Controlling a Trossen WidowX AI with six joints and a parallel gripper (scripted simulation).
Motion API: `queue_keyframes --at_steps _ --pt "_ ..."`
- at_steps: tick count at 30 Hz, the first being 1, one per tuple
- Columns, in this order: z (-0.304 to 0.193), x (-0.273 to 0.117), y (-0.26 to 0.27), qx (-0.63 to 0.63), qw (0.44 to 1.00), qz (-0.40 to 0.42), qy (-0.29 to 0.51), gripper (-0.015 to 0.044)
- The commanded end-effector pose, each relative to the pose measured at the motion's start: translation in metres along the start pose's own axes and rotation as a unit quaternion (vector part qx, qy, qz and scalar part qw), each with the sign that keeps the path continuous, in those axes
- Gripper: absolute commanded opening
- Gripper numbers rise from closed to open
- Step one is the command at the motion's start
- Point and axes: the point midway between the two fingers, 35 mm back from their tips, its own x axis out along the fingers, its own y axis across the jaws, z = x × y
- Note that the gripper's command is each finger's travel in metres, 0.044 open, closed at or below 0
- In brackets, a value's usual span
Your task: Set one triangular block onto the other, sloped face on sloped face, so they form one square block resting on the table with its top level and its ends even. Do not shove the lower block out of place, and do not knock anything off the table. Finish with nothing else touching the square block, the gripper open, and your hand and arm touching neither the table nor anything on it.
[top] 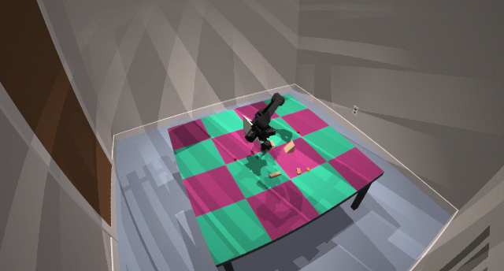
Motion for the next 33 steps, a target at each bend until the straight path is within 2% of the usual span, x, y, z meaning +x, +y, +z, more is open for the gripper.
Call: queue_keyframes --at_steps 1,23,33 --pt "0.021 -0.001 0.006 0.002 1.000 -0.003 0.000 0.0000" --pt "0.108 0.010 0.058 0.010 1.000 -0.006 -0.004 0.0000" --pt "0.115 0.024 0.064 0.010 1.000 -0.007 -0.002 0.0000"
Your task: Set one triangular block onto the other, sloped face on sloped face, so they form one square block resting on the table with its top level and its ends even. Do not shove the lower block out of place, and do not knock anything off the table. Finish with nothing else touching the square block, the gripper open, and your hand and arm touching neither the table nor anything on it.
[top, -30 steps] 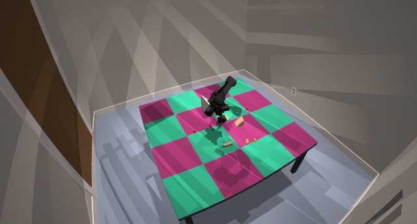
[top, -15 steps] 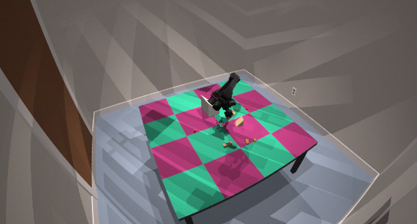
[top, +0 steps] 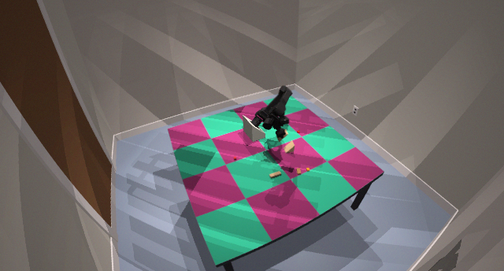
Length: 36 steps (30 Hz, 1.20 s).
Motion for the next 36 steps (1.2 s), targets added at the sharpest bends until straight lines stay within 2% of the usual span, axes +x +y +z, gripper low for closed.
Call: queue_keyframes --at_steps 1,13,24,36 --pt "0.002 0.013 0.001 -0.002 1.000 -0.001 0.002 0.0000" --pt "0.005 0.070 0.004 -0.014 1.000 0.007 -0.003 0.0000" --pt "0.009 0.105 0.007 -0.016 1.000 0.009 -0.005 0.0000" --pt "0.012 0.109 0.008 -0.017 1.000 0.012 -0.009 0.0000"
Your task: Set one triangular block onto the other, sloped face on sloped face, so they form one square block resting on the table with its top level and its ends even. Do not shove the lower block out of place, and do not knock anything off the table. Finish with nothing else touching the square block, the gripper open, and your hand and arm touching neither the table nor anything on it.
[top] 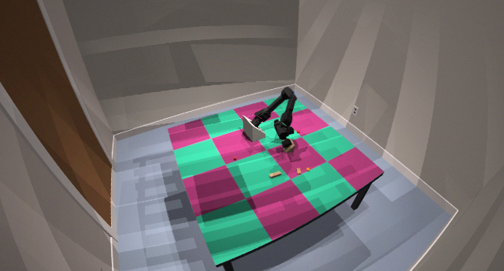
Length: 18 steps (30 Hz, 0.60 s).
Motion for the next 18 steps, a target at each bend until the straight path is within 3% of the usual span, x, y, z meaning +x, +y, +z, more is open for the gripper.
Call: queue_keyframes --at_steps 1,18 --pt "0.0027 -0.0002 0.0001 -0.002 1.000 -0.002 -0.003 0.0000" --pt "0.0032 0.0013 0.0001 -0.001 1.000 -0.002 -0.004 0.0000"
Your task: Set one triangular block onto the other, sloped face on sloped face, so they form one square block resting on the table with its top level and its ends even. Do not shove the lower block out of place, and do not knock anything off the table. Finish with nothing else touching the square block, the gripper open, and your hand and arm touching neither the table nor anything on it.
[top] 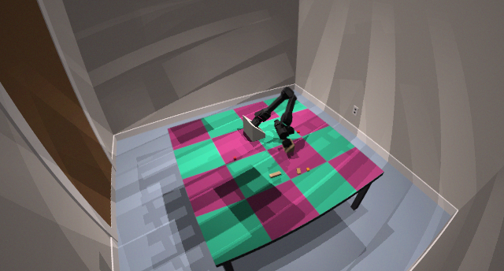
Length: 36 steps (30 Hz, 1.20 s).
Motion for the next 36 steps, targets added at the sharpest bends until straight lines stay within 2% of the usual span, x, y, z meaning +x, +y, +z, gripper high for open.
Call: queue_keyframes --at_steps 1,36 --pt "0.002 0.001 0.000 0.000 1.000 -0.001 -0.002 0.0000" --pt "0.001 0.022 0.000 -0.002 1.000 -0.001 -0.003 0.0000"
